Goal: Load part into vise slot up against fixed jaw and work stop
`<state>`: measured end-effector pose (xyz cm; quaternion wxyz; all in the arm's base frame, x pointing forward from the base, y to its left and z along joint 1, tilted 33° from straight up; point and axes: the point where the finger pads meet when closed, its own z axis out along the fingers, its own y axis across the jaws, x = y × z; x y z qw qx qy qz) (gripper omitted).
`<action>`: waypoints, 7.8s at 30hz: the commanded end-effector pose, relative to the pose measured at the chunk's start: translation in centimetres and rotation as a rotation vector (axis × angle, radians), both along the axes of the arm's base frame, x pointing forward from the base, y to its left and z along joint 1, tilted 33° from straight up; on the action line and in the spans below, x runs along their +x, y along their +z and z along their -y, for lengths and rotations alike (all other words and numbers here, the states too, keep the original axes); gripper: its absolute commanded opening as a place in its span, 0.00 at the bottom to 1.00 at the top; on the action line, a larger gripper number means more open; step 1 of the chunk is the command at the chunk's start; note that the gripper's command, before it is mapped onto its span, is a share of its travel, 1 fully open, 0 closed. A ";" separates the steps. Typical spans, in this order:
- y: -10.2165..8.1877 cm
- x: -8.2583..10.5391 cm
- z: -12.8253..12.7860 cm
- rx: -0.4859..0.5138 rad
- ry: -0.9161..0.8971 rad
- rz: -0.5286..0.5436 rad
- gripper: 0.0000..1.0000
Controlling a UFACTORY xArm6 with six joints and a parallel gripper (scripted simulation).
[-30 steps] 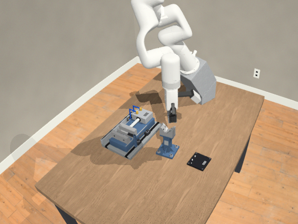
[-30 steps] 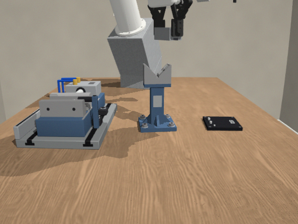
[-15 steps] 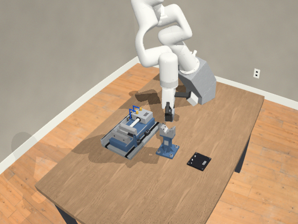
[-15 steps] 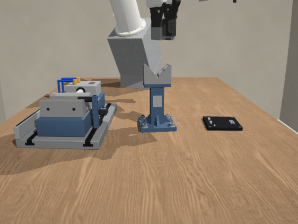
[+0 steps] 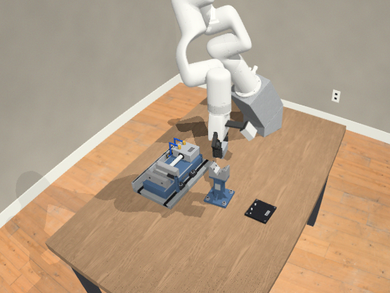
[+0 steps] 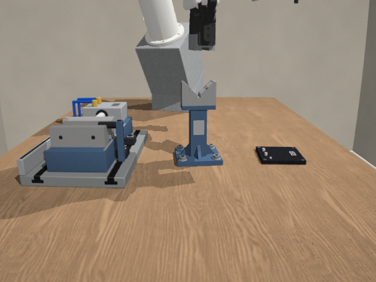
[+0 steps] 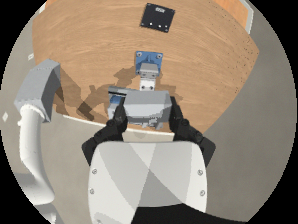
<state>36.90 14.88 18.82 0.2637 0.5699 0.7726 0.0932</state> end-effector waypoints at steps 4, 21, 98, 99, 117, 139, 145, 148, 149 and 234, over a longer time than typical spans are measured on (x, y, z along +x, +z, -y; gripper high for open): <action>0.2 0.0 0.2 0.029 -0.046 0.014 0.00; 0.2 0.0 0.5 0.057 -0.092 0.023 0.00; 0.1 0.0 0.7 0.279 0.024 -0.049 0.00; 0.1 0.0 0.7 0.287 0.028 -0.052 0.00; 0.1 0.0 0.9 0.413 0.098 -0.093 0.00; 0.1 0.1 1.1 0.558 0.180 -0.141 0.00; 0.0 0.1 1.2 0.604 0.207 -0.158 0.00; 0.0 0.1 1.2 0.626 0.219 -0.165 0.00; 0.0 0.2 1.2 0.633 0.223 -0.167 0.00; -1.2 0.9 1.5 0.718 0.272 -0.195 0.00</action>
